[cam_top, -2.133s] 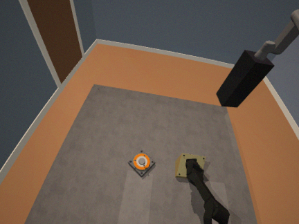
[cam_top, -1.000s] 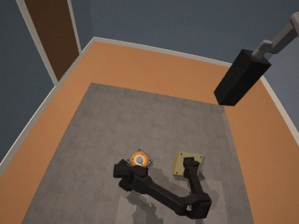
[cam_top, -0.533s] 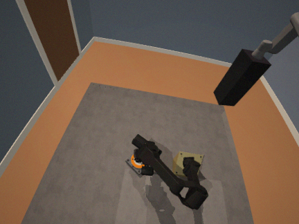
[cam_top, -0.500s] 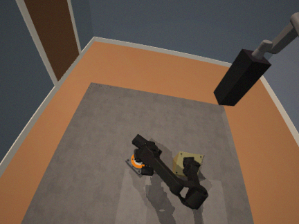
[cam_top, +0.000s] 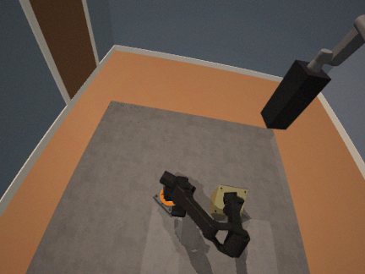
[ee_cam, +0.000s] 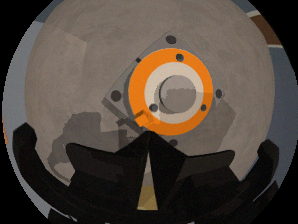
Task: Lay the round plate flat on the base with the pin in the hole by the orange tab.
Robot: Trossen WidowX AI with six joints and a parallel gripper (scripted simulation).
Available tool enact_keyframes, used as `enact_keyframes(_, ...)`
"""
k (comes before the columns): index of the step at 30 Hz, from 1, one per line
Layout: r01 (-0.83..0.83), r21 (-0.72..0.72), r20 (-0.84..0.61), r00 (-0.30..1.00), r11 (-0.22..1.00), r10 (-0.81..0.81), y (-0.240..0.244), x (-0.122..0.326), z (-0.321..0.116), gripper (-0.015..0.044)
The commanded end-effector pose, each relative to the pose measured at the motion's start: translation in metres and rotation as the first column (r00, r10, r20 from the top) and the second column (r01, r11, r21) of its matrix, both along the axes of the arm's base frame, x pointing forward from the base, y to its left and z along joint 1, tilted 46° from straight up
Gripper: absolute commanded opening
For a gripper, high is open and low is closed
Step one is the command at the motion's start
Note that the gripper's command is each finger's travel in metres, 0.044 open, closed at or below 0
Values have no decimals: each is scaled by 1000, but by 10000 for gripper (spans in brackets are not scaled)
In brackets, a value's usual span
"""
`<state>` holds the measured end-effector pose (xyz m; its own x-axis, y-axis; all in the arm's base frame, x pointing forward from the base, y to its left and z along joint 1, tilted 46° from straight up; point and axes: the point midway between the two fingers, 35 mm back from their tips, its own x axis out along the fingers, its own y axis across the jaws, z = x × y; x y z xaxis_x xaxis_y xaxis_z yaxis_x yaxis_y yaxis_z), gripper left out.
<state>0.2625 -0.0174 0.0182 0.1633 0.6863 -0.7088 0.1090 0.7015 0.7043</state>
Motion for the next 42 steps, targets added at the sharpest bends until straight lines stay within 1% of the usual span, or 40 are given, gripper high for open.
enact_keyframes(1,8,11,-9,1000,1000,-8,6,0,-6,0)
enact_keyframes(20,8,12,-8,1000,1000,-8,14,19,6,0)
enact_keyframes(42,8,12,-6,1000,1000,-8,14,43,15,0)
